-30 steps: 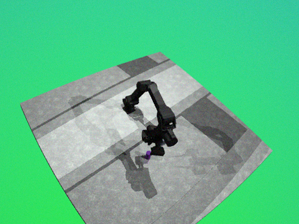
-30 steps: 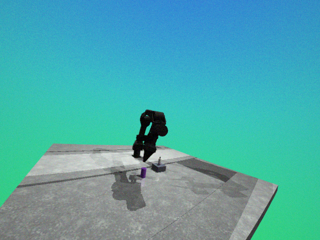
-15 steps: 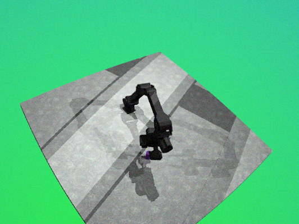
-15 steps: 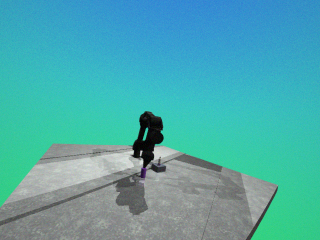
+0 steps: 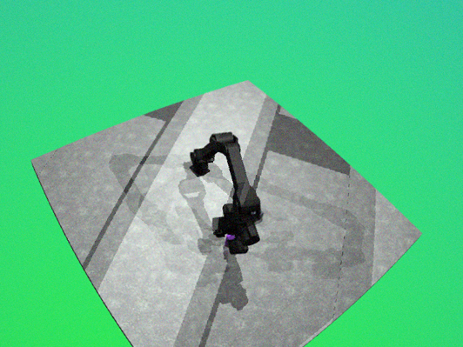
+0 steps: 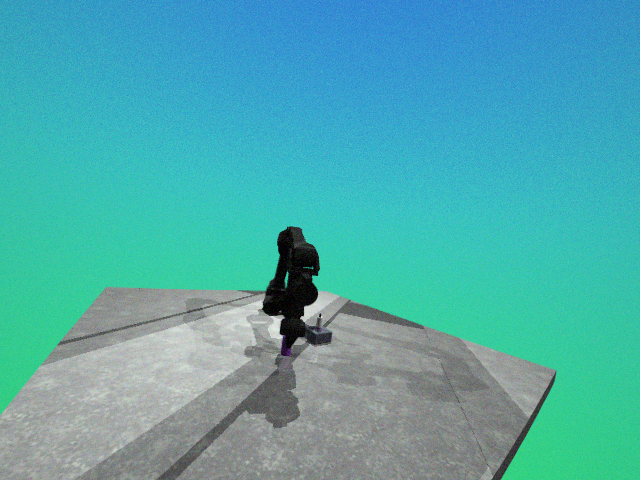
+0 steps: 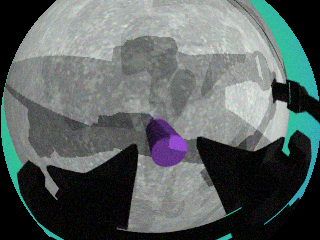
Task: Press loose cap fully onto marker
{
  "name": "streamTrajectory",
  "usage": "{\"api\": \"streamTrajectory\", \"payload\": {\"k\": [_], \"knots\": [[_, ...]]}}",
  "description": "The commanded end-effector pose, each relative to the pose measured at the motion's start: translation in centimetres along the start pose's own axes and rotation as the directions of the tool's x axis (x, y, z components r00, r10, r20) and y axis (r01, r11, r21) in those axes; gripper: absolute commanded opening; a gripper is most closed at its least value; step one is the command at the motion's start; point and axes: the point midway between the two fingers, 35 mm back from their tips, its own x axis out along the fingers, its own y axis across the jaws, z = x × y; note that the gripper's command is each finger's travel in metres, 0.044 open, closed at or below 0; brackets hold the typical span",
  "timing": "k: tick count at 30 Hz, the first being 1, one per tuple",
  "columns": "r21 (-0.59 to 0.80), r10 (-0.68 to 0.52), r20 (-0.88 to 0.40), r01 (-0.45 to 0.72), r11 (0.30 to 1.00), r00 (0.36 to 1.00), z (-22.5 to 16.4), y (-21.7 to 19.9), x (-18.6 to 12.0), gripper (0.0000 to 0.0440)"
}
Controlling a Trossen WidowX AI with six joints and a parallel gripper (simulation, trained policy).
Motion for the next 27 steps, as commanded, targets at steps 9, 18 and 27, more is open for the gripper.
{"api": "streamTrajectory", "payload": {"k": [9,18,27], "knots": [[-0.058,-0.018,0.001,0.018,0.998,1.000,0.2,-0.2,1.8,0.0168],[-0.109,0.056,0.008,-0.055,0.992,0.998,-0.6,-0.2,-1.2,0.0074],[-0.162,0.104,-0.004,-0.103,0.981,0.995,-2.9,-1.2,-4.4,0.0069]]}}
